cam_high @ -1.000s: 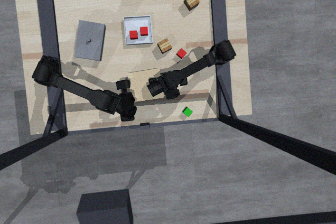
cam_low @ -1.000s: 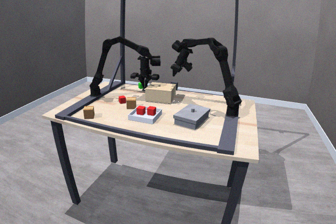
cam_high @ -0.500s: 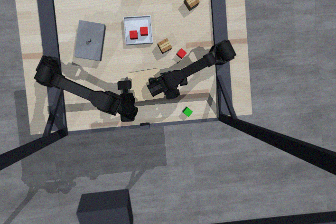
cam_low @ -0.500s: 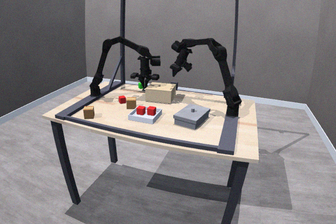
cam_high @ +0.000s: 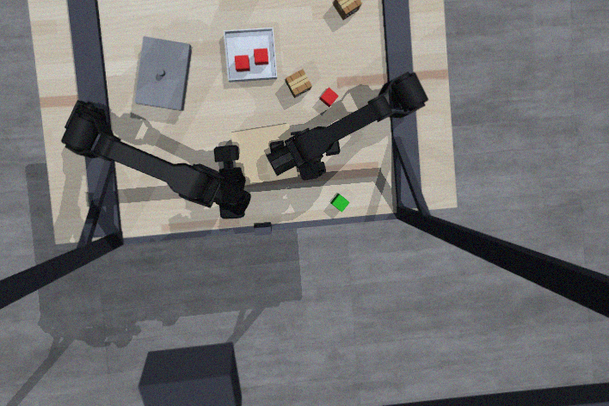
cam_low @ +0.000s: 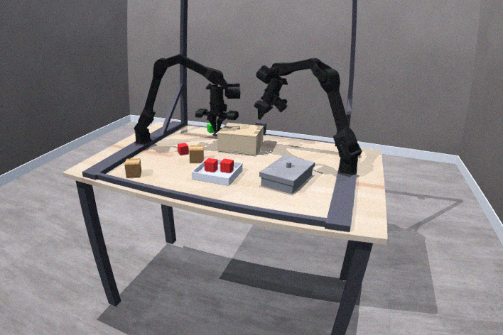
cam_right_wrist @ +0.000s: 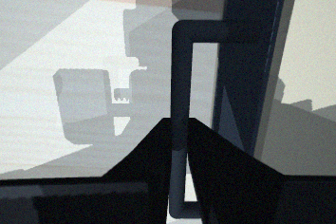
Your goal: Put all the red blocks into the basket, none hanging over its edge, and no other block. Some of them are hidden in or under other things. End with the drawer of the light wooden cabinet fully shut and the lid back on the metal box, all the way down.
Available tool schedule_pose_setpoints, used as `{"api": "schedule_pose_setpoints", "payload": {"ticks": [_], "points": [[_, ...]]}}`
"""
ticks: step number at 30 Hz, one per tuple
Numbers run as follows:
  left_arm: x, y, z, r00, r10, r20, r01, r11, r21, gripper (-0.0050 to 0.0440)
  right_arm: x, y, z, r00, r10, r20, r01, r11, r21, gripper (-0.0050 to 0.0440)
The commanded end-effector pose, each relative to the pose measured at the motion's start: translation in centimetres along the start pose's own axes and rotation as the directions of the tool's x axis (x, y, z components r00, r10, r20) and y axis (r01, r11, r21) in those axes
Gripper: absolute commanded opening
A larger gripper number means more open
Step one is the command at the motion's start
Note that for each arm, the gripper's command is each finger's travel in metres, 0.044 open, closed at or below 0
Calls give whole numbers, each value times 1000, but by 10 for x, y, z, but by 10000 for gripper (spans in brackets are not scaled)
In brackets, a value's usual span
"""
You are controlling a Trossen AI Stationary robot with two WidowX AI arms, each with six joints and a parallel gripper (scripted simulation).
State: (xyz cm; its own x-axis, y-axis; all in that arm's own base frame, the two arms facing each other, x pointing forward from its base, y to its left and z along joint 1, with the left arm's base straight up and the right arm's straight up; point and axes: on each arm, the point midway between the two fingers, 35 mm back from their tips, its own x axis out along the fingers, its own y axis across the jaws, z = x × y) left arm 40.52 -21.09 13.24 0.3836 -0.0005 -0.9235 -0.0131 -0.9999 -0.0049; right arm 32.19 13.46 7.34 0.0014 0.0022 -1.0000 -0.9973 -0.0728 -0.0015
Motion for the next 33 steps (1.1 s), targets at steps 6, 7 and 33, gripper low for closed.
{"api": "schedule_pose_setpoints", "payload": {"ticks": [6, 7, 33], "points": [[-5, 4, -1, 998, 29, -47, -30, 1000, -3, -50, -13, -8, 1, 999, -49, 19, 49, 999, 1, -50], [-2, 4, 0, 999, 29, -46, -29, 1000, -3, -50, -13, -8, 1, 999, -49, 19, 49, 999, 1, -50], [39, 2, 21, 1000, -6, 29, 5, 1000, 11, -50, -13, -8, 1, 999, -49, 19, 49, 999, 1, -50]]}}
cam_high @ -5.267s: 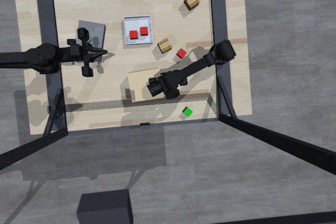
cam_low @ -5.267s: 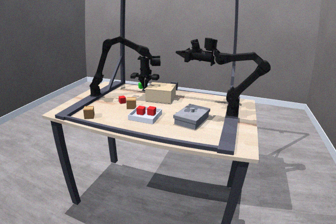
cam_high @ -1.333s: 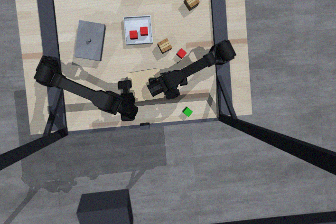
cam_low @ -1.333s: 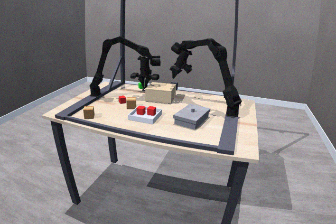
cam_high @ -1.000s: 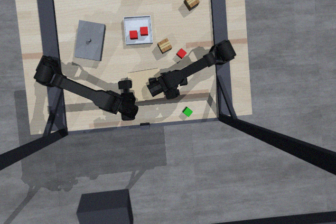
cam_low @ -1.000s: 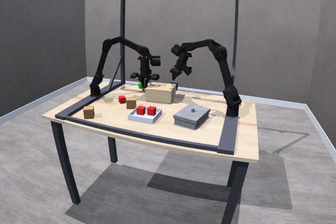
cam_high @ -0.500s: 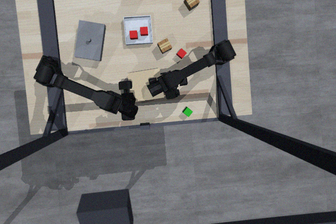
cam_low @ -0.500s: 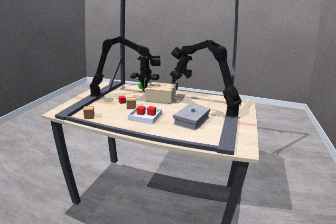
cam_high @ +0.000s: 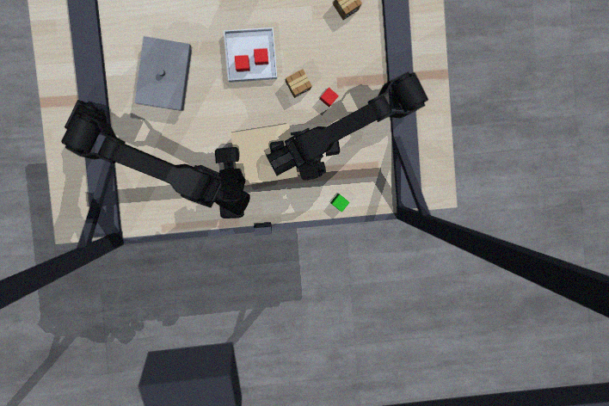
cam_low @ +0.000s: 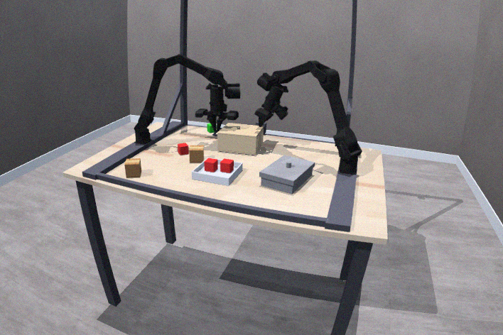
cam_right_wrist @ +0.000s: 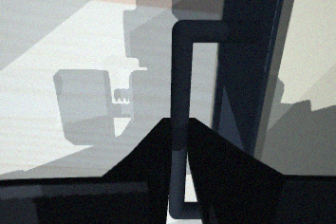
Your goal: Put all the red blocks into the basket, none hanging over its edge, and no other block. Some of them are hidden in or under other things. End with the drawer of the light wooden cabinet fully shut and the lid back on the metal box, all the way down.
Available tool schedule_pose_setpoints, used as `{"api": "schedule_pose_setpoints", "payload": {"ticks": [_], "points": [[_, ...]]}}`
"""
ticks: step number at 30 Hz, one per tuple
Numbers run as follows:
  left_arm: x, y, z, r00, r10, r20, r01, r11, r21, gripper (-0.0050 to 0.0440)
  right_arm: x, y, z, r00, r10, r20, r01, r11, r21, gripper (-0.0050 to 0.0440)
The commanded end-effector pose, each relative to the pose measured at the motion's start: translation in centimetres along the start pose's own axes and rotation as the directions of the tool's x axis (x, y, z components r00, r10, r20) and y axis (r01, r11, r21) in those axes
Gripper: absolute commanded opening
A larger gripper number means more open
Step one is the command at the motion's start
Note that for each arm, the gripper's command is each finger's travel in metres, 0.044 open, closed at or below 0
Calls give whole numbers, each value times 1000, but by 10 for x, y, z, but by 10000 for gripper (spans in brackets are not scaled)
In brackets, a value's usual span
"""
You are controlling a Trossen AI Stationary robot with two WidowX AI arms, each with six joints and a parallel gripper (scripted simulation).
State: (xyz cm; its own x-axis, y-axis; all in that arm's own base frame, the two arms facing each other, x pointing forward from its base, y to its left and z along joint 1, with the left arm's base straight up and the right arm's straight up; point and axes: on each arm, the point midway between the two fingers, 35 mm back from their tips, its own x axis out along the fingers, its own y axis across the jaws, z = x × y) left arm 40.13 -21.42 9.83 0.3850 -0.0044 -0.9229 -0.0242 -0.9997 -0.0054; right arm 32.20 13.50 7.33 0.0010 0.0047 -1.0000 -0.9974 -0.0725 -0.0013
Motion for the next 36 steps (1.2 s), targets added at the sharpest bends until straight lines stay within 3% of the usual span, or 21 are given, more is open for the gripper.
{"api": "schedule_pose_setpoints", "payload": {"ticks": [1, 13, 27, 28, 32, 36], "points": [[20, -3, 11, 999, -13, 39, 13, 1000, 3, -50, -13, -8, 1, 999, -49, 17, 49, 999, 1, -50], [37, -8, 27, 993, -44, 111, 42, 999, 19, -50, -12, -8, 1, 999, -48, 17, 48, 999, 1, -50], [39, -9, 29, 992, -46, 117, 44, 999, 21, -50, -12, -8, 1, 999, -48, 17, 48, 999, 1, -50], [39, -9, 29, 992, -46, 117, 44, 999, 21, -50, -11, 4, 0, 999, -41, 14, 41, 999, 8, -50], [39, -9, 29, 992, -46, 117, 44, 999, 21, -50, -12, 2, 1, 999, -40, 15, 40, 999, 7, -50], [39, -9, 29, 992, -47, 117, 45, 999, 21, -50, -11, 19, 1, 1000, -22, 13, 22, 1000, 8, -50]]}}
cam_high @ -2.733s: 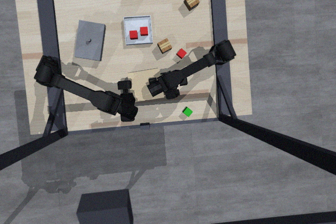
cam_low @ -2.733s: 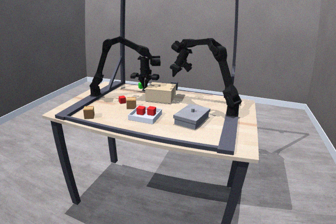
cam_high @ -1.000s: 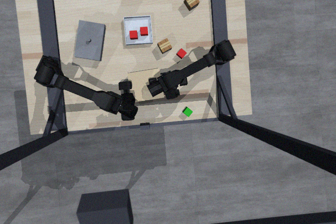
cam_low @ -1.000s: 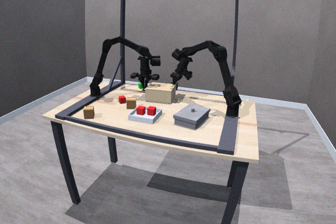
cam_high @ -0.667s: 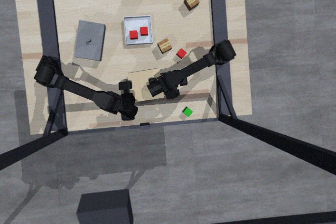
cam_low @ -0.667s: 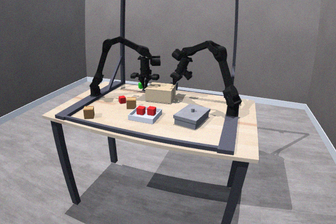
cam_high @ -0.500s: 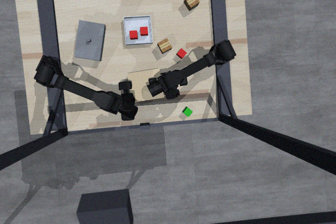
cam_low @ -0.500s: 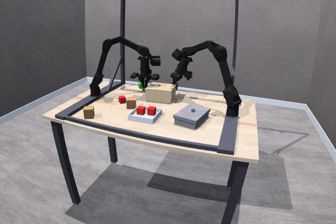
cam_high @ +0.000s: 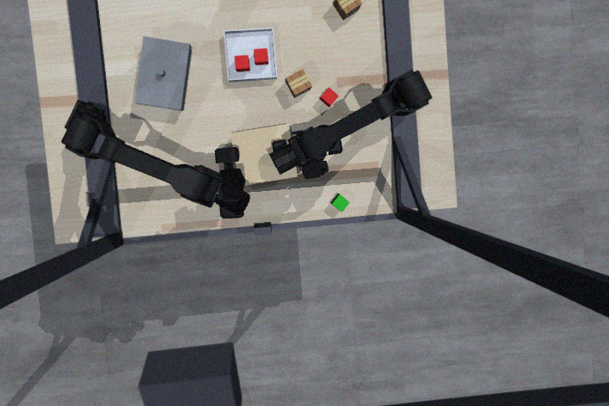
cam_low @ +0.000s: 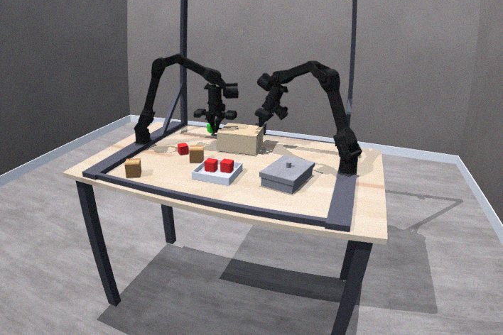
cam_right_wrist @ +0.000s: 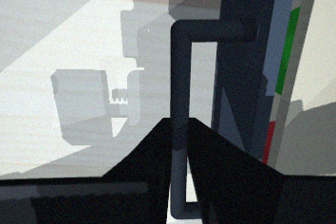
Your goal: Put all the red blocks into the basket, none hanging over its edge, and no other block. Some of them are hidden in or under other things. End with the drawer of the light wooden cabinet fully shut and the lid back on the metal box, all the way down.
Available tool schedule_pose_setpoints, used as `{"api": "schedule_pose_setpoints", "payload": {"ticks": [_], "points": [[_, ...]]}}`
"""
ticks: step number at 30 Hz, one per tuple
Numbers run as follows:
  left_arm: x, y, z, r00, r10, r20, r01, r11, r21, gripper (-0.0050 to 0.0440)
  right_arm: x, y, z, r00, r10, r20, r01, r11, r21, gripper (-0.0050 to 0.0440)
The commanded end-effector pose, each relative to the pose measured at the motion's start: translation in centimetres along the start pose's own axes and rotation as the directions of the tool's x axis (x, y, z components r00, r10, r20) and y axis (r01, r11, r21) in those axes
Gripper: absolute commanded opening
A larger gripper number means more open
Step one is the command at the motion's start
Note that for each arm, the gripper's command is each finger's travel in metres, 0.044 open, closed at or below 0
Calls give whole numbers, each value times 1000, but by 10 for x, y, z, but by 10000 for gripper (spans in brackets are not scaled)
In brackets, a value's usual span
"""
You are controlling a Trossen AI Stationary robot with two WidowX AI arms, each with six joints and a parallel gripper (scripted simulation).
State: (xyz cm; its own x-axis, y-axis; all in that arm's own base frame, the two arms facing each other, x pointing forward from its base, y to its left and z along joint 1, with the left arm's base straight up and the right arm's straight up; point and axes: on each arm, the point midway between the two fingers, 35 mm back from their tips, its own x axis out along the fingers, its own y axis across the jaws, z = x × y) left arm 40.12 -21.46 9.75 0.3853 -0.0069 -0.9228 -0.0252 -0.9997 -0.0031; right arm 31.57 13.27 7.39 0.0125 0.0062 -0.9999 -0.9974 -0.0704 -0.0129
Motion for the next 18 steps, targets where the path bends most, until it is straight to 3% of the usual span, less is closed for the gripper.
{"api": "schedule_pose_setpoints", "payload": {"ticks": [1, 13, 18], "points": [[38, -9, 29, 992, -50, 117, 48, 999, 22, -50, -11, 14, 3, 1000, -10, 11, 10, 1000, 4, -50], [38, -9, 28, 992, -51, 117, 48, 999, 22, -50, -12, 23, 4, 1000, -17, 11, 17, 1000, 3, -50], [38, -9, 28, 992, -52, 117, 50, 999, 23, -50, -11, 39, 5, 1000, -10, 12, 10, 1000, 0, -50]]}}
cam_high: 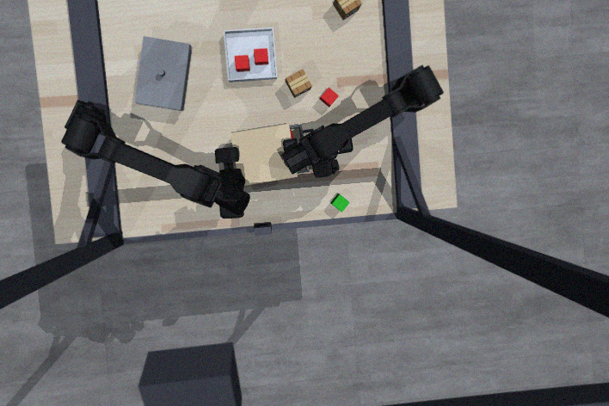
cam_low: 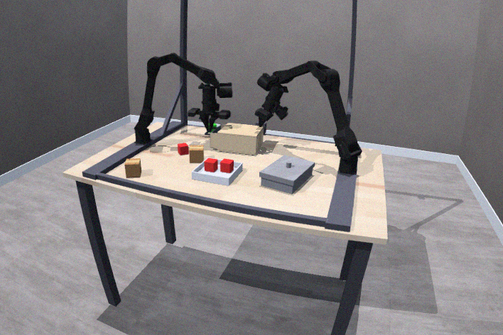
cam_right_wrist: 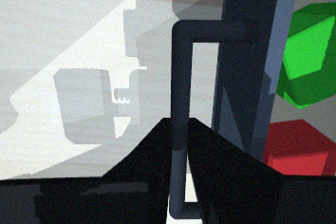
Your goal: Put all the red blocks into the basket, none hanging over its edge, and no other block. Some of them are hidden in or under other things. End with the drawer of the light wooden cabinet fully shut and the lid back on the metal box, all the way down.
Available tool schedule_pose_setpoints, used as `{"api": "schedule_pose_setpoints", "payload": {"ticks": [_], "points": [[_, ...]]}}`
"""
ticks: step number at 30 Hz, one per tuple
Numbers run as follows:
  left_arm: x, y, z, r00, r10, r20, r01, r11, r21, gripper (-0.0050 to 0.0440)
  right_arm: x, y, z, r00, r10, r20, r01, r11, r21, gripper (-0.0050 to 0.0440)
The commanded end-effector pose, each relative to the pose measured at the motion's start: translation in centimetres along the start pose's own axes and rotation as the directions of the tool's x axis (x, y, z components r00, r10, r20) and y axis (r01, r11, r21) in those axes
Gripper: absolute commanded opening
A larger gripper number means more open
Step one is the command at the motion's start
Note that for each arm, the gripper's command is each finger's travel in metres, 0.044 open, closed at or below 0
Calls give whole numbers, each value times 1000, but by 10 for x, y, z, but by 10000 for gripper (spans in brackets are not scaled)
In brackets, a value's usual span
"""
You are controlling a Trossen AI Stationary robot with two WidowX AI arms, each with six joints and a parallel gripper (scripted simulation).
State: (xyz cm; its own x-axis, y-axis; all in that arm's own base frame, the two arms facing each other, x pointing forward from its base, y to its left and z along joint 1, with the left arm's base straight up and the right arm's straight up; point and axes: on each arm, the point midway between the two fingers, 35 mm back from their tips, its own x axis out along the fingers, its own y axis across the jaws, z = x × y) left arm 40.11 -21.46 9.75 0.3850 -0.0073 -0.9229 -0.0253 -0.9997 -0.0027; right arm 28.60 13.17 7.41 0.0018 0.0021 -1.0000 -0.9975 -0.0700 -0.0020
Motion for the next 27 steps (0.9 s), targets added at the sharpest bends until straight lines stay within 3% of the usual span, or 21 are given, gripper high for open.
{"api": "schedule_pose_setpoints", "payload": {"ticks": [1, 27], "points": [[38, -9, 28, 992, -53, 116, 50, 998, 23, -50, -10, 10, 4, 1000, -25, 17, 25, 1000, 0, -50], [38, -9, 28, 992, -56, 115, 53, 998, 24, -50, -13, 42, 5, 999, -35, 25, 35, 999, 0, -50]]}}
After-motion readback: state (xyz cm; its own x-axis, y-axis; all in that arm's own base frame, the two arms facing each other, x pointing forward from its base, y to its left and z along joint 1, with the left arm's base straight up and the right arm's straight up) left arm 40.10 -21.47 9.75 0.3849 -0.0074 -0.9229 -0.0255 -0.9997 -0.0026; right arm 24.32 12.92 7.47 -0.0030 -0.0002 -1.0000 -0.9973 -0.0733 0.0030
